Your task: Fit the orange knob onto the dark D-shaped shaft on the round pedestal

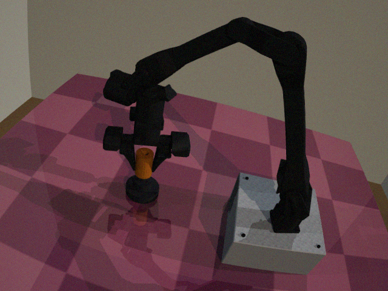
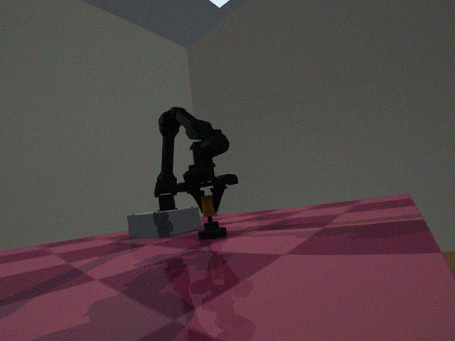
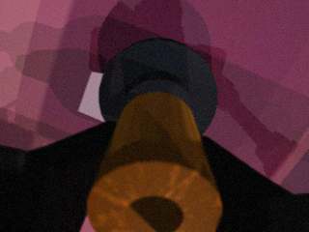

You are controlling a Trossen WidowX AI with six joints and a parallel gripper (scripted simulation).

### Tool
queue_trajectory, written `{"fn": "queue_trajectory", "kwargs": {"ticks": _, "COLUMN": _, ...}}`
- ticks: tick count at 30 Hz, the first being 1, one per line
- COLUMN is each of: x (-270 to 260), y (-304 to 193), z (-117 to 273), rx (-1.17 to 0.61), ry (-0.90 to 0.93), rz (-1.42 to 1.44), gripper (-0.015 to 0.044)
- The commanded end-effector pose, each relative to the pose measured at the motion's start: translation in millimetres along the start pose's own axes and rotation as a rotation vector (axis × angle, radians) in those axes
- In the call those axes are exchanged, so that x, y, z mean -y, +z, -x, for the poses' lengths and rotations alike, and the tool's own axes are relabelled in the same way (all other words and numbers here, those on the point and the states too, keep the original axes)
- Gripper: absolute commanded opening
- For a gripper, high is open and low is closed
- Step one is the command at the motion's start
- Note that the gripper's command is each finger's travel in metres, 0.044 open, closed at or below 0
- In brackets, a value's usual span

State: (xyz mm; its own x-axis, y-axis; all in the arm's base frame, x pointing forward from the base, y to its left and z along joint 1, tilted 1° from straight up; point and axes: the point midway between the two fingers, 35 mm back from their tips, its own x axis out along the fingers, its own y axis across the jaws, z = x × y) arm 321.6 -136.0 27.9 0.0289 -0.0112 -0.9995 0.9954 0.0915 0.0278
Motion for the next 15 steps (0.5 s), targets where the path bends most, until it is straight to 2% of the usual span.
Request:
{"fn": "queue_trajectory", "kwargs": {"ticks": 1, "x": -4.5, "y": 1.3, "z": 3.0, "rx": 0.003, "ry": 0.008, "rz": -0.115, "gripper": 0.0000}}
{"fn": "queue_trajectory", "kwargs": {"ticks": 15, "x": -3.2, "y": 0.9, "z": -1.2, "rx": 0.003, "ry": 0.008, "rz": -0.115, "gripper": 0.0000}}
